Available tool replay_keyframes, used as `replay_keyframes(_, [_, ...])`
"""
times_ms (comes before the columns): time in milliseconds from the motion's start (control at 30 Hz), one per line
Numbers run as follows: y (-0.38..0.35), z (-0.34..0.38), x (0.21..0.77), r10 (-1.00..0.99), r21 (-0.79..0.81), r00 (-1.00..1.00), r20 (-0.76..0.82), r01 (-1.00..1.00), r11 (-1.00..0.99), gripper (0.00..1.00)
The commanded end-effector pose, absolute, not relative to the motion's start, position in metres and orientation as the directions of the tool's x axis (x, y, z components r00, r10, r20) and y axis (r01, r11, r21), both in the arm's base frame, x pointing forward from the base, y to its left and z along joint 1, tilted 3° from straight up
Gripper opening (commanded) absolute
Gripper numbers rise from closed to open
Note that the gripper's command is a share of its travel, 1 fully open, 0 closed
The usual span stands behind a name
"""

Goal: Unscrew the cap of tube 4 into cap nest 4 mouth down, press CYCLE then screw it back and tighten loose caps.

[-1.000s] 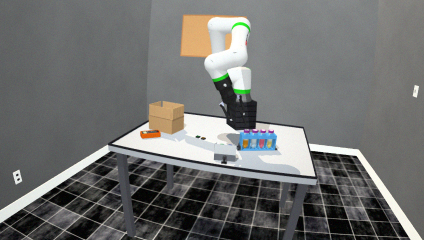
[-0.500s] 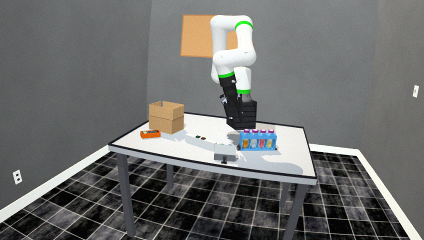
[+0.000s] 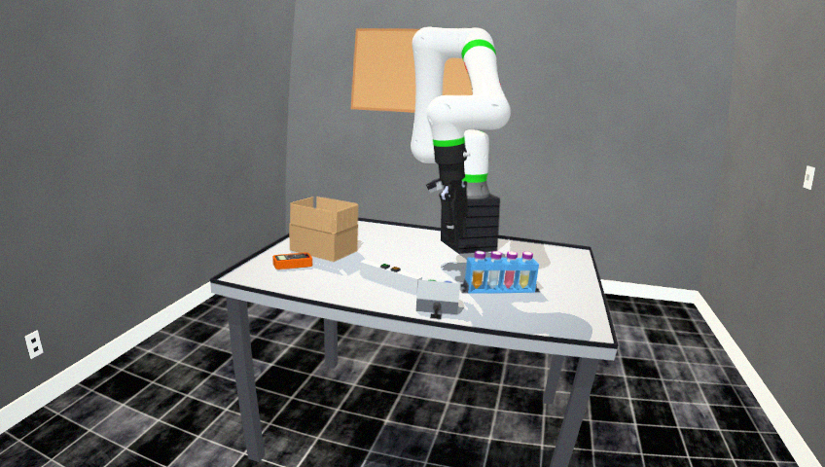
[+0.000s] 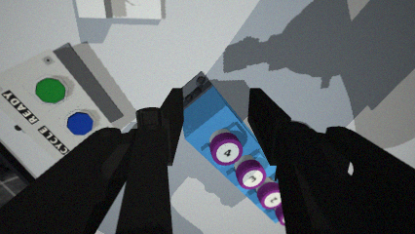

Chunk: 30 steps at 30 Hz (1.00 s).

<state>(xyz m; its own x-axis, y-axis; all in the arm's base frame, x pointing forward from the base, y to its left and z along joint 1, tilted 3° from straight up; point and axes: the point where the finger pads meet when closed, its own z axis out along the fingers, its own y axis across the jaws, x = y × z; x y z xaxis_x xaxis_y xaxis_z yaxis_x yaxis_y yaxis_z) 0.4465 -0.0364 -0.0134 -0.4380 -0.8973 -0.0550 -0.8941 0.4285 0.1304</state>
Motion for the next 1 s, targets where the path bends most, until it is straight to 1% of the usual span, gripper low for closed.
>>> replay_keyframes(0, [-0.039, -0.013, 0.443, -0.946, 0.089, -0.320, -0.048, -0.945, 0.315, 0.41])
replay_keyframes(67, [-0.039, -0.013, 0.443, -0.946, 0.089, -0.320, -0.048, -0.945, 0.315, 0.41])
replay_keyframes(333, [-0.045, -0.013, 0.436, -0.998, 0.029, -0.067, -0.008, -0.997, 0.067, 0.41])
replay_keyframes(567, [-0.048, -0.008, 0.432, -0.987, -0.007, 0.157, 0.039, -0.988, -0.157, 0.41])
replay_keyframes(633, [-0.048, -0.008, 0.432, -0.987, -0.007, 0.157, 0.039, -0.988, -0.157, 0.41])
replay_keyframes(800, [-0.048, -0.007, 0.432, -0.972, -0.015, 0.226, 0.055, -0.974, -0.227, 0.41])
replay_keyframes(967, [-0.048, -0.007, 0.432, -0.973, -0.015, 0.226, 0.055, -0.974, -0.227, 0.41])
